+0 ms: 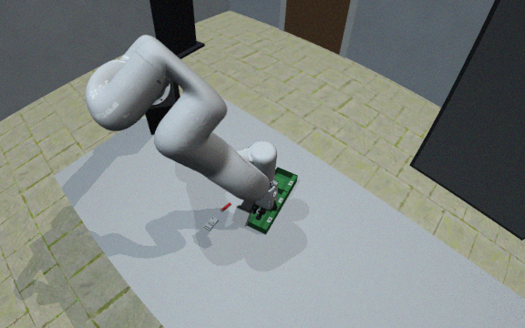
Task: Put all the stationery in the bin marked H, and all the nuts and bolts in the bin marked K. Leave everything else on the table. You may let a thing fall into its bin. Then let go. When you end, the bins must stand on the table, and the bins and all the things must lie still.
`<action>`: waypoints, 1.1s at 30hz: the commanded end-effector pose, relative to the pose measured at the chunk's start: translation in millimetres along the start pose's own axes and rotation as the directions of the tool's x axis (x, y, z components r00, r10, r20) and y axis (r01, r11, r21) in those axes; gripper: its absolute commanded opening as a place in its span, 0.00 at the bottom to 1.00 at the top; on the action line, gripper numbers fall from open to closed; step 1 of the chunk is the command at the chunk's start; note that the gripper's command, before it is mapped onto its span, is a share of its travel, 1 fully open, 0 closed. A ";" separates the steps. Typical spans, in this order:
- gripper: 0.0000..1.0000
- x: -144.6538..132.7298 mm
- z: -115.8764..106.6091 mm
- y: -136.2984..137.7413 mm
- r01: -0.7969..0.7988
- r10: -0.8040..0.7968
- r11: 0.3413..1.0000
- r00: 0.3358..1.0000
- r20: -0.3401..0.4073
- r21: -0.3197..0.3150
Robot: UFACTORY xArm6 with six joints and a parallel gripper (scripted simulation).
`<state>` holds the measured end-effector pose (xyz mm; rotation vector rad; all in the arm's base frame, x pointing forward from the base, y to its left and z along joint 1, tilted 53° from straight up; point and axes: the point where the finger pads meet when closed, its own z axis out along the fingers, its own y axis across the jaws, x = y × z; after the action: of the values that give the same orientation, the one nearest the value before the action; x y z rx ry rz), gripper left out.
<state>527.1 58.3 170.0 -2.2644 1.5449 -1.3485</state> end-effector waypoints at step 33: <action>0.30 -0.1 17.3 -1.4 -0.001 0.001 1.000 1.000 0.000 0.003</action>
<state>539.9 51.8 159.3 -2.2636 1.5441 -1.3491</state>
